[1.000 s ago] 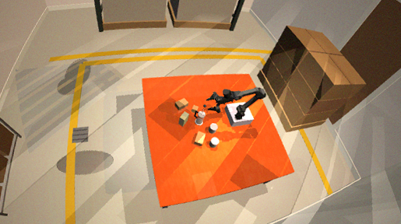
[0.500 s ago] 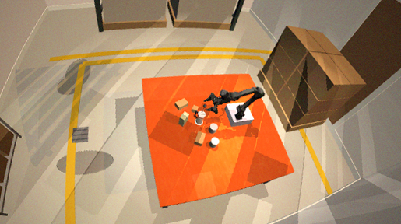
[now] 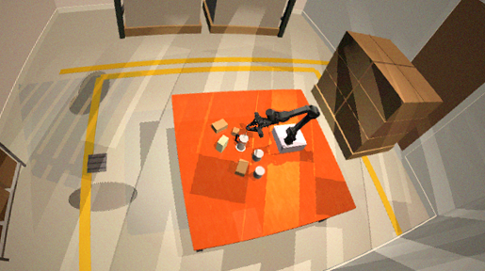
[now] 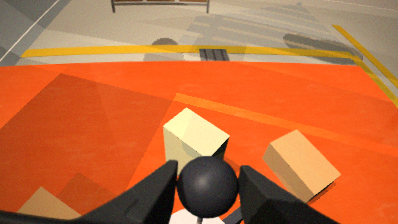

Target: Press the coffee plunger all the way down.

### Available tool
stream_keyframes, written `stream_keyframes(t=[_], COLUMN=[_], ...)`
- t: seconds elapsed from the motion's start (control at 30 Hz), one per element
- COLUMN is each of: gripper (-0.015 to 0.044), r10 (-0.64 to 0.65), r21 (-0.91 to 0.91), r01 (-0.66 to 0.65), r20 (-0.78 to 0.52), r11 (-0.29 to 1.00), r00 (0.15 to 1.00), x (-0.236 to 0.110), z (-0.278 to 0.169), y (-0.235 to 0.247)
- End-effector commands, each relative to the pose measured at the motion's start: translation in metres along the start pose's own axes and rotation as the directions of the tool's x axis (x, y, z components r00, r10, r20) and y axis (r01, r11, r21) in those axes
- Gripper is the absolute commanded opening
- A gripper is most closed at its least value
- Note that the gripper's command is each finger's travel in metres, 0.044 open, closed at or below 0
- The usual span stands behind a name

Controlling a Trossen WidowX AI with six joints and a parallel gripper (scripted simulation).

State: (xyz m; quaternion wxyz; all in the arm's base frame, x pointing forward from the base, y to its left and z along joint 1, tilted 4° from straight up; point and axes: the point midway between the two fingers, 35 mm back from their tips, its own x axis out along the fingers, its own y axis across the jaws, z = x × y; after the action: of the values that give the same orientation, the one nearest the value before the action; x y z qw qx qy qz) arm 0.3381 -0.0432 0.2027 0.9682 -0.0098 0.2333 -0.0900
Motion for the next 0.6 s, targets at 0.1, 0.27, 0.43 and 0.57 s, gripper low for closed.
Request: stream_keyframes(t=[0.1,0.27,0.43,0.57], gripper=[0.0116,0.0116,0.0116,0.0116], r10=[0.001,0.001,0.001,0.001], r21=[-0.006,-0.006,-0.006,-0.006], r01=[-0.001,-0.001,-0.001,-0.001], r20=[-0.003,-0.003,-0.003,-0.003], r11=[1.0,1.0,1.0,1.0], r00=[1.0,1.0,1.0,1.0], x=[0.001,0.004,0.009,0.014], z=[-0.001,-0.004,-0.01,-0.015], y=[0.0,0.0,0.0,0.0])
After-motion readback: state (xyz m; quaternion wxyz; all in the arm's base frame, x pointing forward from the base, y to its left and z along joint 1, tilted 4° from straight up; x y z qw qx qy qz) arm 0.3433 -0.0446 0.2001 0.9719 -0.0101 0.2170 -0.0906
